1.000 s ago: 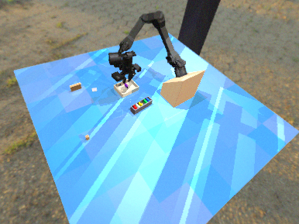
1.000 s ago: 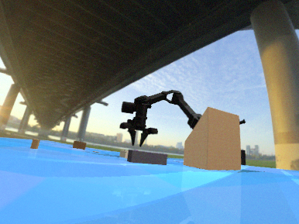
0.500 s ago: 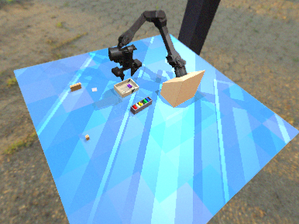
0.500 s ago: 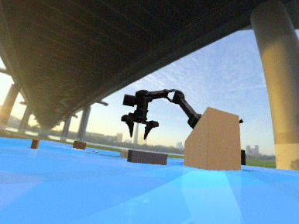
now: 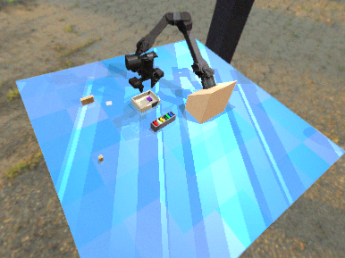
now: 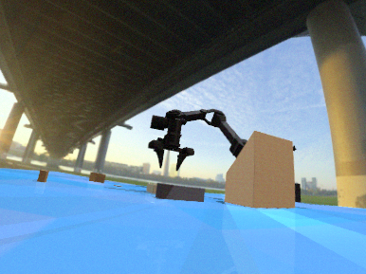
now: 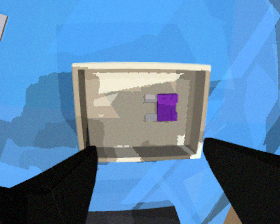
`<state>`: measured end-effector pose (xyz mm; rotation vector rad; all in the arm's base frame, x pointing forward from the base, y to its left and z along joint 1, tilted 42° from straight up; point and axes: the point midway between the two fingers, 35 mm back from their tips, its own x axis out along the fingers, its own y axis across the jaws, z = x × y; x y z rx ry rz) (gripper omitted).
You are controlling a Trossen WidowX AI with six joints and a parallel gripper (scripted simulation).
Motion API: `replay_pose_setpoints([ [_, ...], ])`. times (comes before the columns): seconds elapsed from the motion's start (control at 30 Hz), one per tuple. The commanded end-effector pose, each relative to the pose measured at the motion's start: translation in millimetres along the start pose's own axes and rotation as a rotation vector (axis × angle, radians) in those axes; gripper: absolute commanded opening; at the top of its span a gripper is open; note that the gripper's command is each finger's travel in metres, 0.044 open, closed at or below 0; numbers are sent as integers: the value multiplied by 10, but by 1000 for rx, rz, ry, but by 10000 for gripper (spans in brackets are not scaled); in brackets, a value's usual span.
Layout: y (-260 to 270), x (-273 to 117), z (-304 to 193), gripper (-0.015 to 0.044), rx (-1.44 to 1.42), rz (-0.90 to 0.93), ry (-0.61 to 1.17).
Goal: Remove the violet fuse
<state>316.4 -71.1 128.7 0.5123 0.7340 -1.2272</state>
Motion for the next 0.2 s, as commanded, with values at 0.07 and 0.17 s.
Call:
replay_pose_setpoints([
  [0.07, -1, 1, 0, 330, 0, 0, 0],
  [0.17, -1, 1, 0, 330, 0, 0, 0],
])
